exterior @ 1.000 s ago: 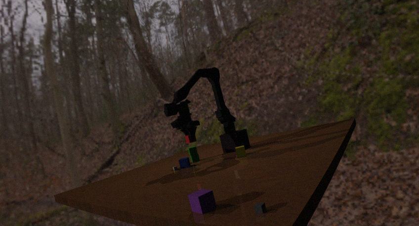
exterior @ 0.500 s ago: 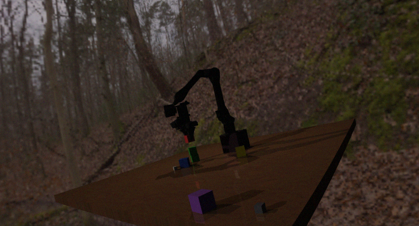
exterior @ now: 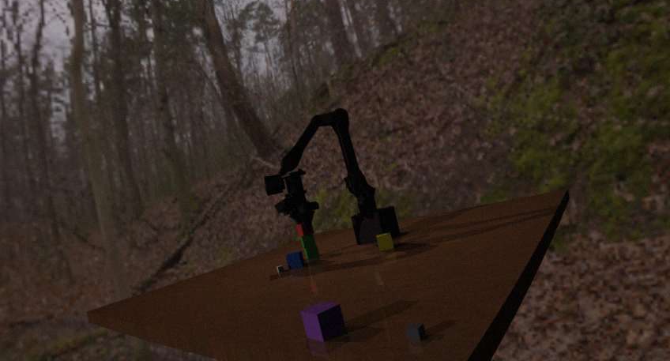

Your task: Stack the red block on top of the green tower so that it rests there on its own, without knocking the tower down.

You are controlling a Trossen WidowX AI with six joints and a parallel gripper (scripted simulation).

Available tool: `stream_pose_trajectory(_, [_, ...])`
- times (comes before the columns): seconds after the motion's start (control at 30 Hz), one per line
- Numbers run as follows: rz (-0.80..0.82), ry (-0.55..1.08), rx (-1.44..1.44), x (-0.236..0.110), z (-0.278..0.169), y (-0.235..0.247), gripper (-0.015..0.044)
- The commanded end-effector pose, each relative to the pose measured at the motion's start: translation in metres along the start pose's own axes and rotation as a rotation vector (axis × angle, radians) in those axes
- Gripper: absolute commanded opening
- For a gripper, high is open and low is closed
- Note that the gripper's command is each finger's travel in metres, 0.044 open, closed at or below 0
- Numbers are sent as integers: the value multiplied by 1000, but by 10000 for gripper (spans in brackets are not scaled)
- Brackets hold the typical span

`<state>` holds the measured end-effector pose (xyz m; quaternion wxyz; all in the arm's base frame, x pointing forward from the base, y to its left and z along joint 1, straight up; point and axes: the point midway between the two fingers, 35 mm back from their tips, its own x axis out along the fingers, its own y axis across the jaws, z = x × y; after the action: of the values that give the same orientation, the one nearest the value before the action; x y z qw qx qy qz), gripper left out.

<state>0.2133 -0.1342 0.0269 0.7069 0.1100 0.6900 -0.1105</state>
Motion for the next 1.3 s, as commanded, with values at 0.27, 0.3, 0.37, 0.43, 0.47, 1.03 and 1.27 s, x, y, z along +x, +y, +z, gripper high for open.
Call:
stream_pose_trajectory(0.27, [-2, 2, -4, 3, 0, 0, 0])
stream_pose_trajectory(0.3, [-2, 2, -4, 3, 0, 0, 0])
stream_pose_trajectory(0.37, [-2, 2, -4, 3, 0, 0, 0])
stream_pose_trajectory(0.43, [-2, 2, -4, 3, 0, 0, 0])
stream_pose_trajectory(0.47, [-2, 2, -4, 3, 0, 0, 0])
stream_pose_trajectory(1.03, [-2, 2, -4, 1, 0, -1, 0])
stream_pose_trajectory(1.27, [1, 3, 0, 3, 0, 0, 157])
